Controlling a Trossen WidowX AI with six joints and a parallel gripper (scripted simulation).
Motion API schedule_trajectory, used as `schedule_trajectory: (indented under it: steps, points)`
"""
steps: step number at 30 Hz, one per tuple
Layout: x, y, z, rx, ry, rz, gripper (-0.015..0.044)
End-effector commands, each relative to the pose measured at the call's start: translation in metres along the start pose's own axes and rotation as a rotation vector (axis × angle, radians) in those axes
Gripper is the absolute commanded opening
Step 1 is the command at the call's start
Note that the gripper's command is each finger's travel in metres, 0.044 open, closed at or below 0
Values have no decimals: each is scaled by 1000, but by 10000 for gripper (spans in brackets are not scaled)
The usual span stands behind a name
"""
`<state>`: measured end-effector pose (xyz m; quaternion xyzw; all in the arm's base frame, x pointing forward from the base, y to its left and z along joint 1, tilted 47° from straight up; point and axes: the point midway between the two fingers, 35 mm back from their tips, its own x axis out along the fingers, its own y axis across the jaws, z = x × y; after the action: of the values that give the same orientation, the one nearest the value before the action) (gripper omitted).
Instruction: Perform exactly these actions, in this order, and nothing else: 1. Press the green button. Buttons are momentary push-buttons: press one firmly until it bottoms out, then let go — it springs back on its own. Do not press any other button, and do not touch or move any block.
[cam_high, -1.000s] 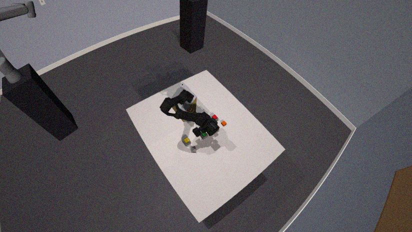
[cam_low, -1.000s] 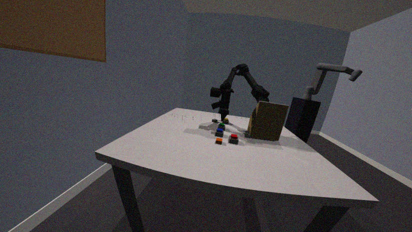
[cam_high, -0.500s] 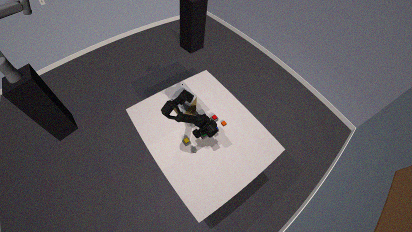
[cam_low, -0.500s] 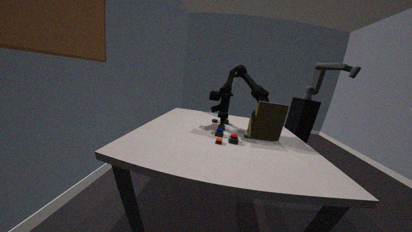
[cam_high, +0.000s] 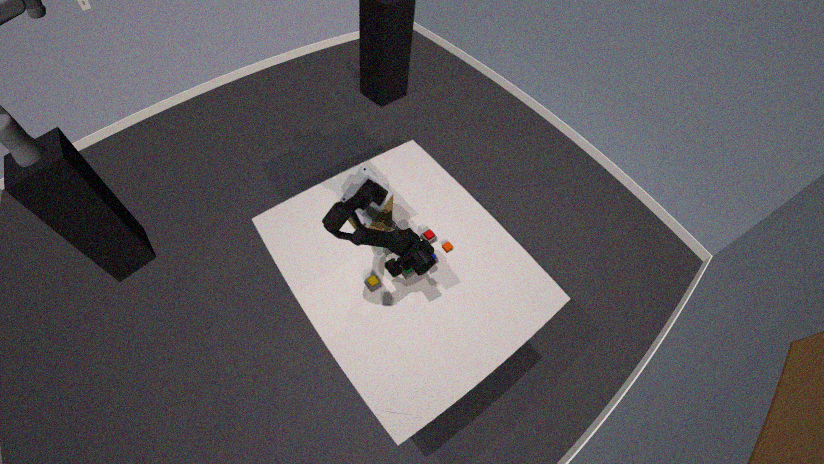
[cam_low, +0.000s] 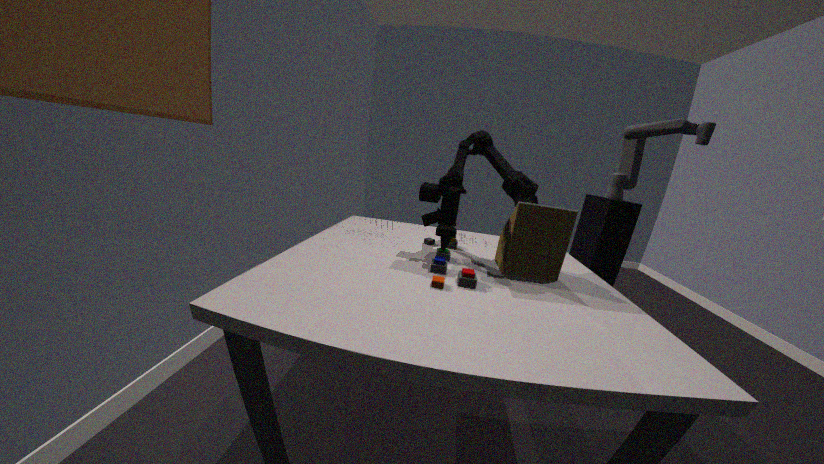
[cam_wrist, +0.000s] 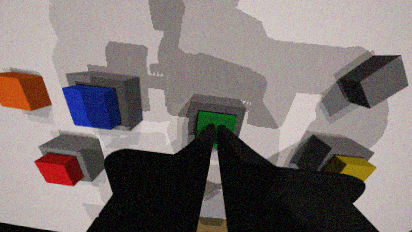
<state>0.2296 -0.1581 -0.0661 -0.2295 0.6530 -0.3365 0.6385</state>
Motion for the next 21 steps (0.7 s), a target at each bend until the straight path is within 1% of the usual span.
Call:
schedule_trajectory:
  steps: [1,5,9,13,16,21]
  points:
    - [2,0,-3,-9,10,-1,20]
    - [-2,0,0,-1,1,0,20]
    - [-31,0,-2,-8,9,1,20]
    - [-33,0,-2,-8,10,0,20]
    - [-36,11,4,-24,-3,10,99]
    - [-53,59,22,-77,-42,49,230]
